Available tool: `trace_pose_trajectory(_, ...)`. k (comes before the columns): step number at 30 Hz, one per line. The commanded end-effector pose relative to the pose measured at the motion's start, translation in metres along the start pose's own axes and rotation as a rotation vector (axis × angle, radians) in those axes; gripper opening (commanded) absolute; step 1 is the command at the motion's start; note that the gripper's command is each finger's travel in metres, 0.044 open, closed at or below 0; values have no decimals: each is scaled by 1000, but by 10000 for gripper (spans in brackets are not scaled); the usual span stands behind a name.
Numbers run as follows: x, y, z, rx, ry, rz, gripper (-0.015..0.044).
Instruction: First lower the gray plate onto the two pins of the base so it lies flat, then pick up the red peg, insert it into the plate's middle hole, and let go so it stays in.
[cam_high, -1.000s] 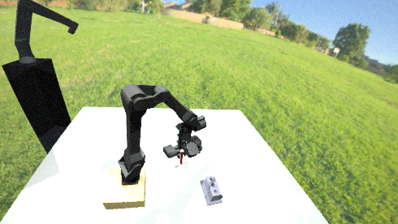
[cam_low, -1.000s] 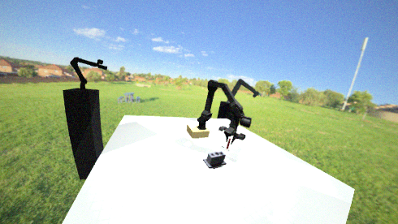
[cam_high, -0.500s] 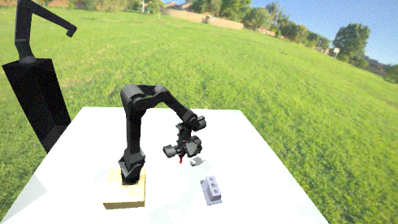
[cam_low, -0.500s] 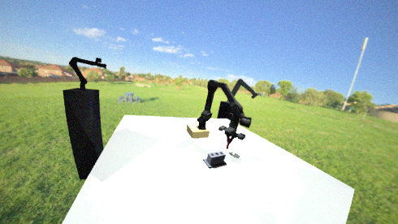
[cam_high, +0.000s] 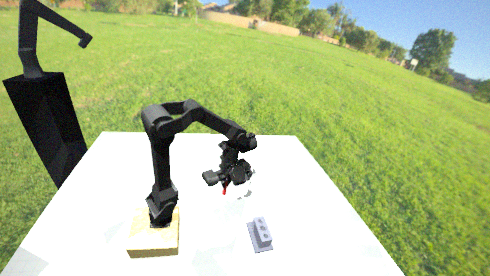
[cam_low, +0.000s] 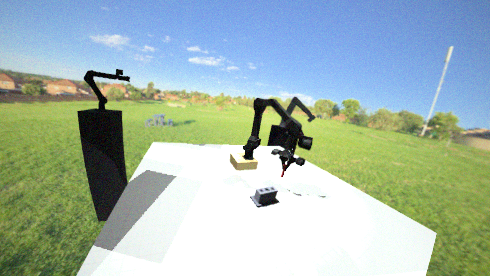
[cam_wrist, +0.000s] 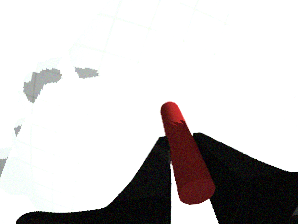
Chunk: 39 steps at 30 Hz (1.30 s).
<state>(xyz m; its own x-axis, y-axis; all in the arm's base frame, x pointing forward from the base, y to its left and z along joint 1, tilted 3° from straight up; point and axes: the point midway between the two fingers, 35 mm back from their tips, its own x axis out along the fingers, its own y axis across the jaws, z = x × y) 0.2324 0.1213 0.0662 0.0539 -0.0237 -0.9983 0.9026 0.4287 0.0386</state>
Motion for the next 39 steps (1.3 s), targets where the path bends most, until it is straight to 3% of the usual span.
trace_pose_trajectory(1, -13, 3, 0, 4, -4, 8, 0)
trace_pose_trajectory(9, -38, 3, 0, 4, -4, 8, 0)
trace_pose_trajectory(39, -33, 28, 72, -9, -6, 6, 0)
